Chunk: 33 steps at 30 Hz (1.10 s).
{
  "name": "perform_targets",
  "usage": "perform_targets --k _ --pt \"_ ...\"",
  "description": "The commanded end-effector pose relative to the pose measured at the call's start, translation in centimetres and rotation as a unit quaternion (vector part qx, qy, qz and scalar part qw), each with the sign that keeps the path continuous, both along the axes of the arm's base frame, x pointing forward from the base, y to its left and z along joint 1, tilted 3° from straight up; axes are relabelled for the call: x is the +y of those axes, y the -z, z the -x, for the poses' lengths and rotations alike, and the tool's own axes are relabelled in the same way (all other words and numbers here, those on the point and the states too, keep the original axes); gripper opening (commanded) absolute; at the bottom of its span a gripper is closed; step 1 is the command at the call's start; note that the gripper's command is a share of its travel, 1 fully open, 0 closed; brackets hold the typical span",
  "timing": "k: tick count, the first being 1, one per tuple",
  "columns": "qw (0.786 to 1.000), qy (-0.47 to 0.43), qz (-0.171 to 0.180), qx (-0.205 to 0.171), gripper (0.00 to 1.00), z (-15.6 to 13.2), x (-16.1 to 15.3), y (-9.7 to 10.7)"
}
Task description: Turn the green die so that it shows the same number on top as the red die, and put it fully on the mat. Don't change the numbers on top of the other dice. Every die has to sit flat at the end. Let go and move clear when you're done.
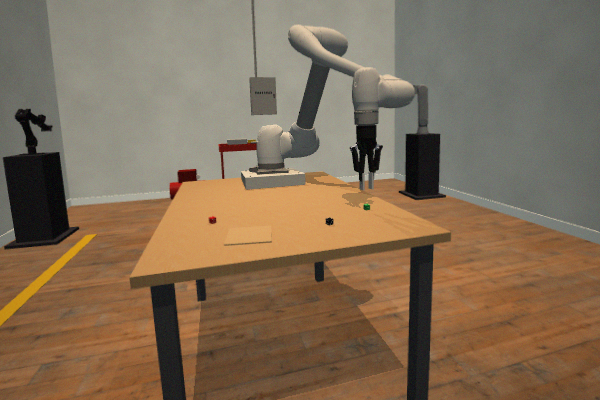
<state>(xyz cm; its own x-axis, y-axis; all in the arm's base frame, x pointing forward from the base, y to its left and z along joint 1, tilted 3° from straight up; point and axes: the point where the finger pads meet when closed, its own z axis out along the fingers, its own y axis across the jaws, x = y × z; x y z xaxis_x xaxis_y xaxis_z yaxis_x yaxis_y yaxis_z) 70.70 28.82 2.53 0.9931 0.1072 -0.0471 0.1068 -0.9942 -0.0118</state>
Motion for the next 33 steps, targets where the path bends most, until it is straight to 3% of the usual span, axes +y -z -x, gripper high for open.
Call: perform_targets --k 1,33 --pt "1.0 0.0 0.0 0.0 0.29 0.0 0.0 -0.02" --pt "1.0 0.0 0.0 0.0 0.29 0.02 0.01 0.47"
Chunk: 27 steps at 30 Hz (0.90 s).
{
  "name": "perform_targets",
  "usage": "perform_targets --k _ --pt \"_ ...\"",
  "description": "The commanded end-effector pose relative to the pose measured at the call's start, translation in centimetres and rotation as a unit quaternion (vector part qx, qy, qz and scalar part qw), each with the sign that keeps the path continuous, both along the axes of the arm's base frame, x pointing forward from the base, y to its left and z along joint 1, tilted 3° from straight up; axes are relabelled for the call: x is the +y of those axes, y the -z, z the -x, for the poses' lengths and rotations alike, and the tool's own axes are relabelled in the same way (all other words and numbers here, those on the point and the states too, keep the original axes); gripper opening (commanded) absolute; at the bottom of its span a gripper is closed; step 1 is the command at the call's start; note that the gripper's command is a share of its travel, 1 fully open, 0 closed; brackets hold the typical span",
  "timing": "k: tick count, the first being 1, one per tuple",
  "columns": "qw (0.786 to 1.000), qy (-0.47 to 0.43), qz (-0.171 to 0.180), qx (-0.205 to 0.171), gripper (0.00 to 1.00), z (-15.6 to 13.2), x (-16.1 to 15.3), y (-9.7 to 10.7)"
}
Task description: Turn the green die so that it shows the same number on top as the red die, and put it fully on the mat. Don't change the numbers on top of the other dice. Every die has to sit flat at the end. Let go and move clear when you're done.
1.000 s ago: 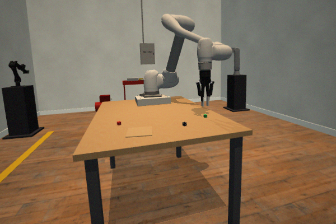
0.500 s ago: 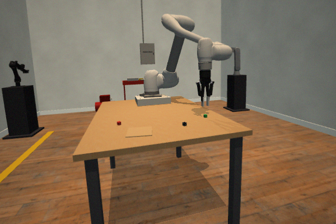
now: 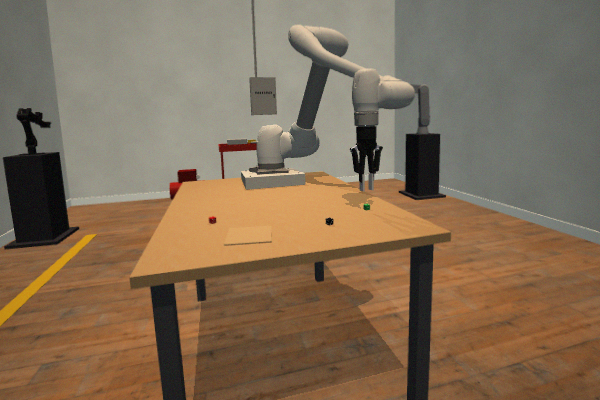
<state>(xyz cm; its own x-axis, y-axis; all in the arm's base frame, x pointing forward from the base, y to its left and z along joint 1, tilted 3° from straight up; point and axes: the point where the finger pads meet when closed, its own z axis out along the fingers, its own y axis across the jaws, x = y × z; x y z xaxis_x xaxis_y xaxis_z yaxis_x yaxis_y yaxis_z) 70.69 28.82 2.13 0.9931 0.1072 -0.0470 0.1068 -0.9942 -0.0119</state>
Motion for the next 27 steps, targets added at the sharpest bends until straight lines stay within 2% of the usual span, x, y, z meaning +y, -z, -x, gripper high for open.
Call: perform_targets --k 1,27 --pt "1.0 0.0 0.0 0.0 0.29 0.0 0.0 0.2" --pt "1.0 0.0 0.0 0.0 0.29 0.1 0.0 3.4"
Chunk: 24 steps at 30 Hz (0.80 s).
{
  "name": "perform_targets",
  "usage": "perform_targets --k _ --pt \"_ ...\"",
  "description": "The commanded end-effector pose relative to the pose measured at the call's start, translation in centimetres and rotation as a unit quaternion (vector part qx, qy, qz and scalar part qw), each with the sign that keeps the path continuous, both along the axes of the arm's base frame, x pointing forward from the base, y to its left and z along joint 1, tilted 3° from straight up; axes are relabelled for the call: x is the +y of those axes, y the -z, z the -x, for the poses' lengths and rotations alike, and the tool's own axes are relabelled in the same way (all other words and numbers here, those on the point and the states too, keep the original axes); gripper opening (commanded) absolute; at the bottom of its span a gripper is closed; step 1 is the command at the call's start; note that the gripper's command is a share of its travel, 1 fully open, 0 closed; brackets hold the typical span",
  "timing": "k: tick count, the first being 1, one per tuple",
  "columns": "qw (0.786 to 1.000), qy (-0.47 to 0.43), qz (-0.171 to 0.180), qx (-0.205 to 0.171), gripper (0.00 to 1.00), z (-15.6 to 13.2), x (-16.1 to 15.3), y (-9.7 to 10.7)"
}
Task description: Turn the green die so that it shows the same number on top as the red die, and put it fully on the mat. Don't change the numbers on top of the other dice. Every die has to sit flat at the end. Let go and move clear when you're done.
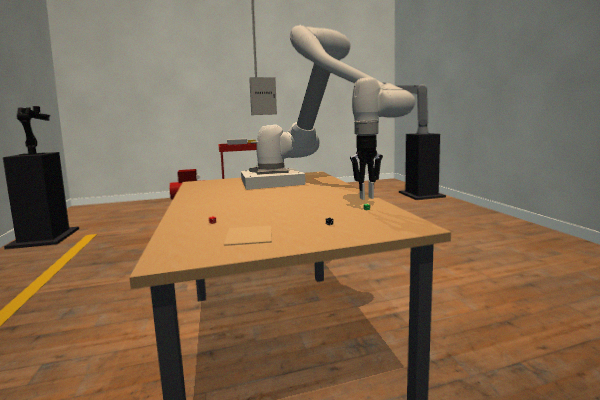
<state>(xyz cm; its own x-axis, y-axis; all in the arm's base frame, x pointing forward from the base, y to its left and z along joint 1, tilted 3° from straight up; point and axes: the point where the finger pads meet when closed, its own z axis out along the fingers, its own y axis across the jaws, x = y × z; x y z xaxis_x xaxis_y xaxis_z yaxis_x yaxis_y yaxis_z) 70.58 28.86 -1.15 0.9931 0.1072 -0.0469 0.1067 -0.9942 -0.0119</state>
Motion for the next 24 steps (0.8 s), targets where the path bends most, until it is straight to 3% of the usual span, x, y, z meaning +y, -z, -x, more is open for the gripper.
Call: perform_targets --k 1,24 --pt "1.0 0.0 0.0 0.0 0.29 0.0 0.0 0.2" --pt "1.0 0.0 0.0 0.0 0.29 0.1 0.0 1.6"
